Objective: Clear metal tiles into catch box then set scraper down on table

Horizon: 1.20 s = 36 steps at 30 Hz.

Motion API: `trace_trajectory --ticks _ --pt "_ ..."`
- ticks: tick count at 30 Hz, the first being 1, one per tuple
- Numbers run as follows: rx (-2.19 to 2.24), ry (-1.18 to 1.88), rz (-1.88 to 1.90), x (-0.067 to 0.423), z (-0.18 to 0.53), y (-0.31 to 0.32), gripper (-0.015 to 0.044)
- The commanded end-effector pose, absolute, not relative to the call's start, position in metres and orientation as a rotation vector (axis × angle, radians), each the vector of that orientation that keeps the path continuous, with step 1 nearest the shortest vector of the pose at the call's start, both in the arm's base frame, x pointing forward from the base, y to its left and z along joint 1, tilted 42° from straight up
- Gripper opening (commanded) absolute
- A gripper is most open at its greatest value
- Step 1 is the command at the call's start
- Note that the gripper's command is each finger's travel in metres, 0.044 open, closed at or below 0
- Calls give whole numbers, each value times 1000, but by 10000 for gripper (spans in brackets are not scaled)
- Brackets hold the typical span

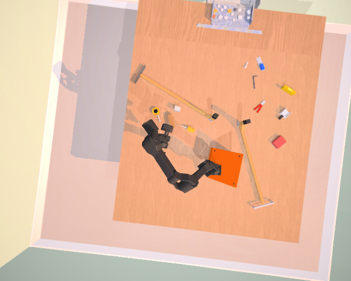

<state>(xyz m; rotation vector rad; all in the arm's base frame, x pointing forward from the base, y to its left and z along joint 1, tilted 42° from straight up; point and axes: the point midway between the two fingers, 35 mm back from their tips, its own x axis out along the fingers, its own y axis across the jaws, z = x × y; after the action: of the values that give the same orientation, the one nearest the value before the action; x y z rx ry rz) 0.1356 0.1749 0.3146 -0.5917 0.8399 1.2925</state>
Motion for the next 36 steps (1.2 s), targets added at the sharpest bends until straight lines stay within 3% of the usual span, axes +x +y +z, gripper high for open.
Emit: trace_trajectory --ticks 1,36 --pt "-568 872 1261 152 310 173 0" --pt "-269 1179 971 273 245 105 0"
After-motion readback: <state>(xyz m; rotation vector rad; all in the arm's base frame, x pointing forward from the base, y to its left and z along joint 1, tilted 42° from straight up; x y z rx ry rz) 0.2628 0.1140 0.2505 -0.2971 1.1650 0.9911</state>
